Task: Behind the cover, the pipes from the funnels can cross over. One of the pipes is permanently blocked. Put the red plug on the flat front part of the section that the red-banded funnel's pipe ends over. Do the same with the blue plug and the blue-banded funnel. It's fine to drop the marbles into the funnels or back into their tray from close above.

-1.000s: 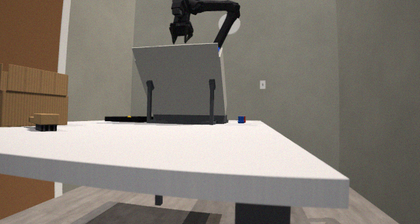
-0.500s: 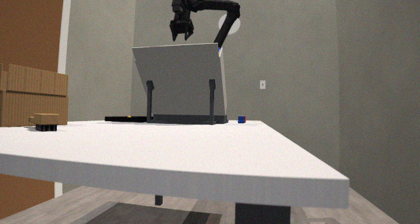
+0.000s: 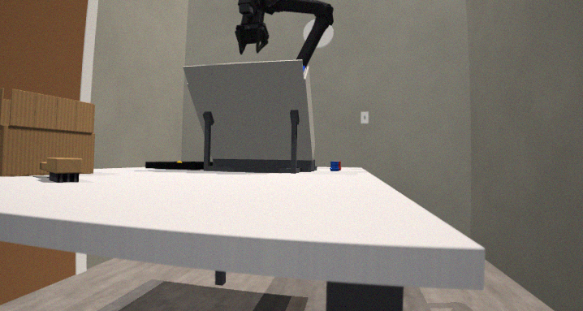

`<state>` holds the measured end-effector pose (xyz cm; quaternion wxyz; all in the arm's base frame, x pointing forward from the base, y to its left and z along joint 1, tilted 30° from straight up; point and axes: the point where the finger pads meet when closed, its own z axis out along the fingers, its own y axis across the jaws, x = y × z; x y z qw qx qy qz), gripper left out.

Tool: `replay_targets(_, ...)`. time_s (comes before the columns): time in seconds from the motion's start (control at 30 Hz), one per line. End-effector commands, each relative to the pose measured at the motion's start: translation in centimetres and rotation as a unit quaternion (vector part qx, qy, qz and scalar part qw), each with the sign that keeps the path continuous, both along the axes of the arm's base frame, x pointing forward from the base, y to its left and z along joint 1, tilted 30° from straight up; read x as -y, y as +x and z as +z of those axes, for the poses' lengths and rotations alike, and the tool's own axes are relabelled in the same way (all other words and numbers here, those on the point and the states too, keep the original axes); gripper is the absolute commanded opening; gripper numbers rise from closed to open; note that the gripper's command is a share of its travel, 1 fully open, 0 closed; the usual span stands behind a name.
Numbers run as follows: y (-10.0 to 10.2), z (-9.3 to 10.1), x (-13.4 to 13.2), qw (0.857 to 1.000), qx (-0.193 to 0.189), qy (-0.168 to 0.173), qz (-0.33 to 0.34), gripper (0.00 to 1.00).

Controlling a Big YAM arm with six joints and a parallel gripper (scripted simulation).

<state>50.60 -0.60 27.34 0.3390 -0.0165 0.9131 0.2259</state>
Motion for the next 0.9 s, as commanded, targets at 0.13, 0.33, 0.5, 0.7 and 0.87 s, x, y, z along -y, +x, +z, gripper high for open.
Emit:
replay_targets(0.13, 1.0, 3.0, 1.2, 1.000, 0.027, -0.006, -0.003, 0.59)
replay_targets(0.33, -4.9, 0.1, 1.2, 1.000, 0.020, -0.004, -0.002, 0.59)
replay_targets(0.5, -9.9, -2.3, 1.3, 1.000, 0.014, -0.003, -0.001, 0.59)
replay_targets(0.7, -13.9, -4.2, 1.3, 1.000, 0.008, -0.001, 0.000, 0.59)
replay_targets(0.87, -14.4, -4.4, 1.4, 1.000, 0.007, 0.001, -0.001, 0.59)
